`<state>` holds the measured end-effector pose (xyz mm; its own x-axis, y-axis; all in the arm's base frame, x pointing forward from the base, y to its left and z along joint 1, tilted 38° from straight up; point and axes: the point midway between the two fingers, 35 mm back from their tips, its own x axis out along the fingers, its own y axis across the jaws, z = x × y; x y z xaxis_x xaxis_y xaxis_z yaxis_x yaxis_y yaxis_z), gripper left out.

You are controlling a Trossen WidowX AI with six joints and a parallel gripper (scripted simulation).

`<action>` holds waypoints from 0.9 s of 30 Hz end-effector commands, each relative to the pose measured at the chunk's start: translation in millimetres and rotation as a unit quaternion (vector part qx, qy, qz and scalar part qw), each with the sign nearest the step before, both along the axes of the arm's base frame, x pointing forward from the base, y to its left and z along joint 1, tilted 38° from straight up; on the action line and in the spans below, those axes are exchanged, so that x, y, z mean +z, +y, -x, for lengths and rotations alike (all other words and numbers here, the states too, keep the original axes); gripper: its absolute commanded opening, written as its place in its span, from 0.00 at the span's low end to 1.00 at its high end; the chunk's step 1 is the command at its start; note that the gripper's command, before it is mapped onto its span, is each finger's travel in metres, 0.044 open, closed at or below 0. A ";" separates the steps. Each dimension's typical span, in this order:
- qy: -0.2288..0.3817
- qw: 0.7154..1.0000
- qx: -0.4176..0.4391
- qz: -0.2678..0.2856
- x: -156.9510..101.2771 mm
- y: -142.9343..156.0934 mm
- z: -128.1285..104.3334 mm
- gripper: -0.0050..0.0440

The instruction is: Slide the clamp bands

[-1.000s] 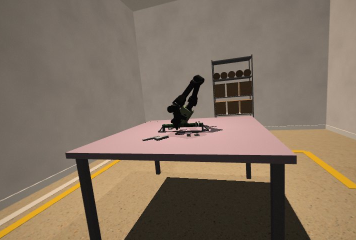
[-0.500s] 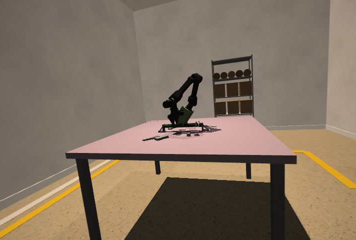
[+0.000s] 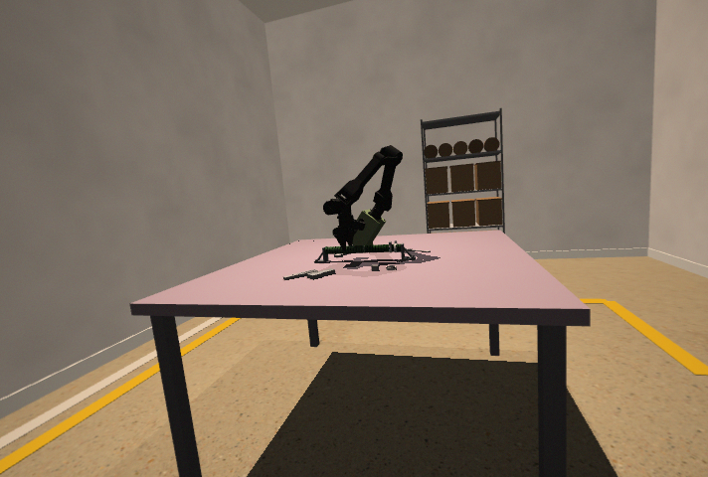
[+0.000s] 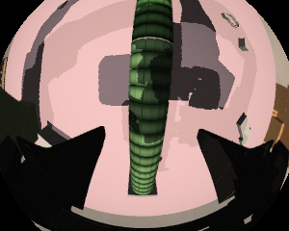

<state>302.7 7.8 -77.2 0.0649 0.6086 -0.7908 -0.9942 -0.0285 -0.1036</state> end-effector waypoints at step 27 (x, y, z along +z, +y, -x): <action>0.010 1.000 0.004 -0.003 -30.1 25.0 3.8 0.44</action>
